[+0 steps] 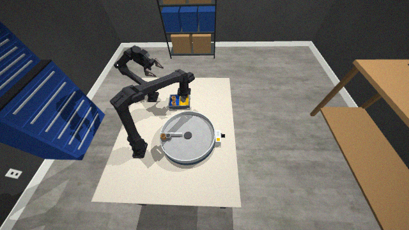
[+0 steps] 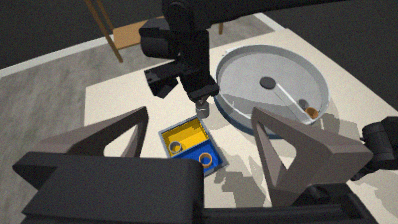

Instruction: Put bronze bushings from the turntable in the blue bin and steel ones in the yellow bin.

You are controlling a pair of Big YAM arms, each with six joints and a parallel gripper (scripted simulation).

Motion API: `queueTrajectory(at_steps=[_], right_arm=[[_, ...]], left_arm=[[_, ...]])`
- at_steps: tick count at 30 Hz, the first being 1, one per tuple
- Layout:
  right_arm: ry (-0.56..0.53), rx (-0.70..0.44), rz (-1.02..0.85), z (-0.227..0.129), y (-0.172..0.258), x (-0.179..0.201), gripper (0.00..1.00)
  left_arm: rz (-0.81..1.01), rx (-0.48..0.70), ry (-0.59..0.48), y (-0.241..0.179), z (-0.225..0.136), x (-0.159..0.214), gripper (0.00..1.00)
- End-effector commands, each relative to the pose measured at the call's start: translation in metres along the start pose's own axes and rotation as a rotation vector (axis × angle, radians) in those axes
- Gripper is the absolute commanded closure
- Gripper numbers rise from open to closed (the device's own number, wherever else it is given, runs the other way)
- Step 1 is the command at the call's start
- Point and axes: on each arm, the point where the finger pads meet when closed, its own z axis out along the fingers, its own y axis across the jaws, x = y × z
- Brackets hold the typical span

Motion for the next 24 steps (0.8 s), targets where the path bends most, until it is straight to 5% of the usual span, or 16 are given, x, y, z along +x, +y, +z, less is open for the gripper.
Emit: queueTrajectory(at_steps=[1, 12, 24], right_arm=[[-0.053, 0.057, 0.065, -0.036, -0.015, -0.030, 1.00], [-0.044, 0.047, 0.019, -0.006, 0.002, -0.093, 1.00], [-0.056, 0.055, 0.030, -0.022, -0.008, -0.084, 1.00]], left_arm=[[-0.034, -0.028, -0.014, 0.012, -0.029, -0.015, 0.00], [-0.066, -0.136, 0.045, 0.031, -0.055, 0.001, 0.00], [-0.080, -0.144, 0.073, 0.032, -0.058, 0.009, 0.00]])
